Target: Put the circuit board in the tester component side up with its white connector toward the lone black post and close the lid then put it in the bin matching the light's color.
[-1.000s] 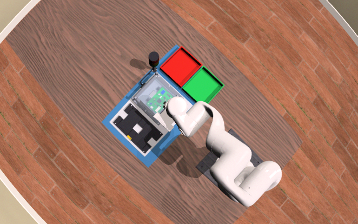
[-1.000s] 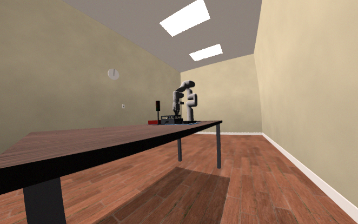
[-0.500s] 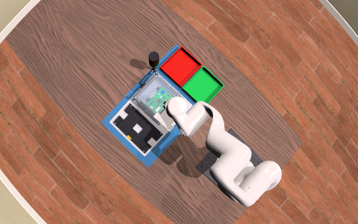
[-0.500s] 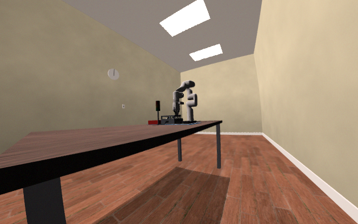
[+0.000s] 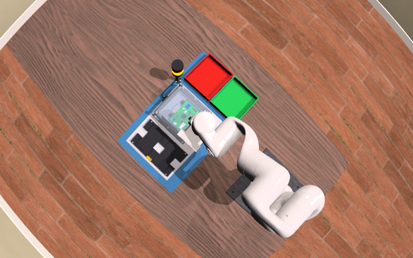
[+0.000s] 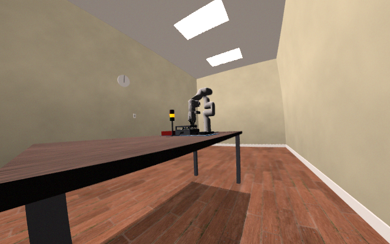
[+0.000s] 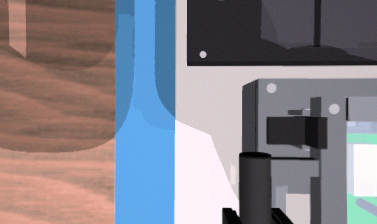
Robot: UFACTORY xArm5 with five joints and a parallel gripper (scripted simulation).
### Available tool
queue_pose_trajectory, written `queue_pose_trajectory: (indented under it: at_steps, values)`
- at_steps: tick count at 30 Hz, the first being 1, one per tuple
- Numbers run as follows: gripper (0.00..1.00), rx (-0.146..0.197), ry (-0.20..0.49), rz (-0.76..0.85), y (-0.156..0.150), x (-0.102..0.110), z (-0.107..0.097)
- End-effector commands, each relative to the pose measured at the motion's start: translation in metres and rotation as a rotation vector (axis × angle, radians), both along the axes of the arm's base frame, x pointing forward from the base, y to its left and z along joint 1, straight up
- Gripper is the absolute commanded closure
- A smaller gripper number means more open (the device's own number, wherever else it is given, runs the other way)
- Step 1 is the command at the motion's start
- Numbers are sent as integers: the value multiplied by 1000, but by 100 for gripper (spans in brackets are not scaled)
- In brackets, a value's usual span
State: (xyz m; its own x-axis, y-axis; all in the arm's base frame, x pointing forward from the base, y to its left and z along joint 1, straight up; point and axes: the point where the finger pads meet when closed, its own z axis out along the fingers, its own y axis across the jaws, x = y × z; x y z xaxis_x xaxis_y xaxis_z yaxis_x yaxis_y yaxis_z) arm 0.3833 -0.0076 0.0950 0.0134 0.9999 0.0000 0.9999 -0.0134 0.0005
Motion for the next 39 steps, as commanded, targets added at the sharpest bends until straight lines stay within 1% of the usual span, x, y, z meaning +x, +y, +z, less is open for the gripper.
queue_pose_trajectory:
  at_steps: [1, 33, 39]
  values:
    - [76, 0, -3, 0, 0, 1, 1]
    - [76, 0, -3, 0, 0, 1, 1]
    - [76, 0, -3, 0, 0, 1, 9]
